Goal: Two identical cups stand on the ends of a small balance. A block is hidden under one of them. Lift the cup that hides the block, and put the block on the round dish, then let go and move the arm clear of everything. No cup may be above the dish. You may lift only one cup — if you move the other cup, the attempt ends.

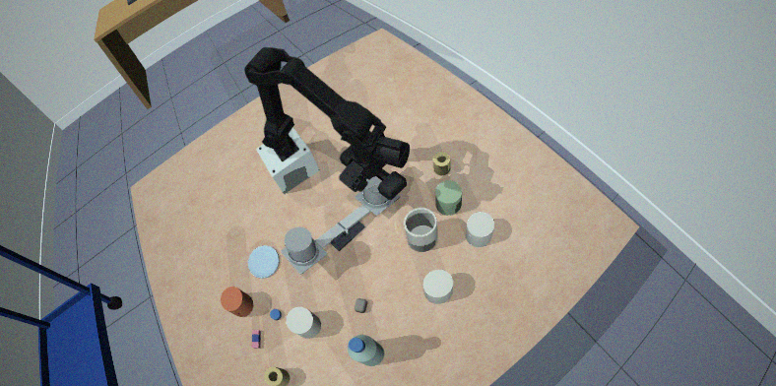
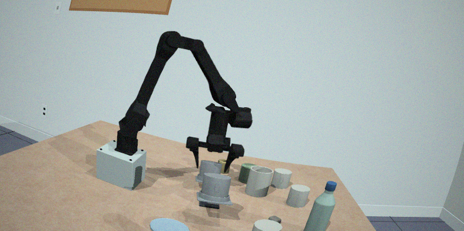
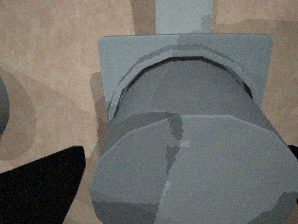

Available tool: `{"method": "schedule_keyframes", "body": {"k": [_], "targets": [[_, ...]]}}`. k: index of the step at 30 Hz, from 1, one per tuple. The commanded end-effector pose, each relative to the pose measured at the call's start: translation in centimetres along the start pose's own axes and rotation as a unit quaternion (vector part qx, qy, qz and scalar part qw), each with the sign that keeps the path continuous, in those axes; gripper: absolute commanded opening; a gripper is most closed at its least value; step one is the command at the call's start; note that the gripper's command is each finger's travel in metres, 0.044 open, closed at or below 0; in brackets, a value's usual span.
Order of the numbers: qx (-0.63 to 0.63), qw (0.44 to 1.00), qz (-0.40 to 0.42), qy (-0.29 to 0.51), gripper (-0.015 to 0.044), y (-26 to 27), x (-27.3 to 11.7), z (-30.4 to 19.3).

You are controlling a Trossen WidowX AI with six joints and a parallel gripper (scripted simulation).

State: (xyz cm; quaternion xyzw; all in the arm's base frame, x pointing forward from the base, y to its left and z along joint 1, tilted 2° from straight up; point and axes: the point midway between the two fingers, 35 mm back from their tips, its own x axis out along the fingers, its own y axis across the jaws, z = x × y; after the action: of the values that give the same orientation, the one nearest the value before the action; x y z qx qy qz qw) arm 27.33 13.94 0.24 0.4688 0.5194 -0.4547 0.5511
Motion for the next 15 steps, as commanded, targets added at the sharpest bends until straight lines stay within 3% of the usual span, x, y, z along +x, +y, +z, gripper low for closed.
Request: {"method": "schedule_keyframes", "body": {"k": [1,8,11,15], "targets": [[0.000,1.000,-0.004,-0.004,0.0440,-0.18,0.85,0.13],[0.000,1.000,-0.004,-0.004,0.0440,-0.28,1.70,0.16],[0.000,1.000,-0.004,-0.004,0.0361,-0.28,1.70,0.16],[0.000,1.000,-0.004,-0.004,0.0335,-0.28,1.70,0.16]]}}
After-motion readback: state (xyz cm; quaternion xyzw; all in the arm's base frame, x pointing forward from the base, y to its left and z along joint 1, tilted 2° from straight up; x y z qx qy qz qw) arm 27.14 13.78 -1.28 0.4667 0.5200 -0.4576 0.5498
